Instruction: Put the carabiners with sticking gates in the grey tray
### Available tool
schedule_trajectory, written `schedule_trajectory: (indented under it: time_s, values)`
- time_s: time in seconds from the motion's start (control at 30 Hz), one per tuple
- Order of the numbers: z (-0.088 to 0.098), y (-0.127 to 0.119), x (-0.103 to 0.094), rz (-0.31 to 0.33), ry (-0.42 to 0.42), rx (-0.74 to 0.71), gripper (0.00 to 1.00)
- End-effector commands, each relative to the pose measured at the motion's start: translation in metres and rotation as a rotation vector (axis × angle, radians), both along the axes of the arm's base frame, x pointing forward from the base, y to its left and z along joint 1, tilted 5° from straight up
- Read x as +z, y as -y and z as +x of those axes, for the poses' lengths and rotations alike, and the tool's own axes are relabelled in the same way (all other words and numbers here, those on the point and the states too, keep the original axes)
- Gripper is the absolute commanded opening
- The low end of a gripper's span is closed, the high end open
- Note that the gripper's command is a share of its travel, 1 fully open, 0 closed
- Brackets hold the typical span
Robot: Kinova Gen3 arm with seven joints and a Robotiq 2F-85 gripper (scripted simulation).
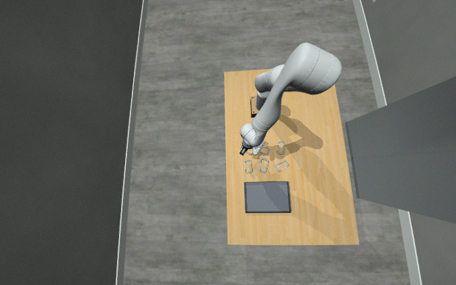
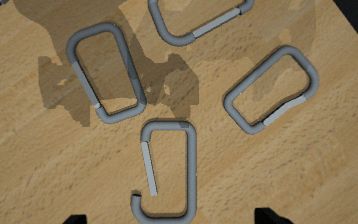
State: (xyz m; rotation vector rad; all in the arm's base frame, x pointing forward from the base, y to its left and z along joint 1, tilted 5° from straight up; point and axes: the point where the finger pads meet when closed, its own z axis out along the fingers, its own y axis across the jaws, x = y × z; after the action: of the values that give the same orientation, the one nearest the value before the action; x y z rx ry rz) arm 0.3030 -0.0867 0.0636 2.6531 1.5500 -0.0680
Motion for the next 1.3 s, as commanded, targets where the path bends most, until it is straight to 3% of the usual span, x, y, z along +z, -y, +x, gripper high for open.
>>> schedule_trajectory:
  time_s: [0.0, 0.4, 0.43, 0.97, 1.0, 1.27]
  values:
    - [-0.019, 0.024, -0.019, 0.002, -0.003, -0.028, 1.0]
    - [-0.019, 0.024, -0.019, 0.002, -0.003, -0.028, 1.0]
    - [-0.018, 0.026, -0.049, 0.002, -0.001, -0.013, 1.0]
    - [-0.018, 0.026, -0.049, 0.002, -0.001, -0.013, 1.0]
    - [-0.019, 0.03, -0.099, 0.003, -0.005, -0.027, 1.0]
    - [-0.019, 0.03, -0.099, 0.003, -0.005, -0.027, 1.0]
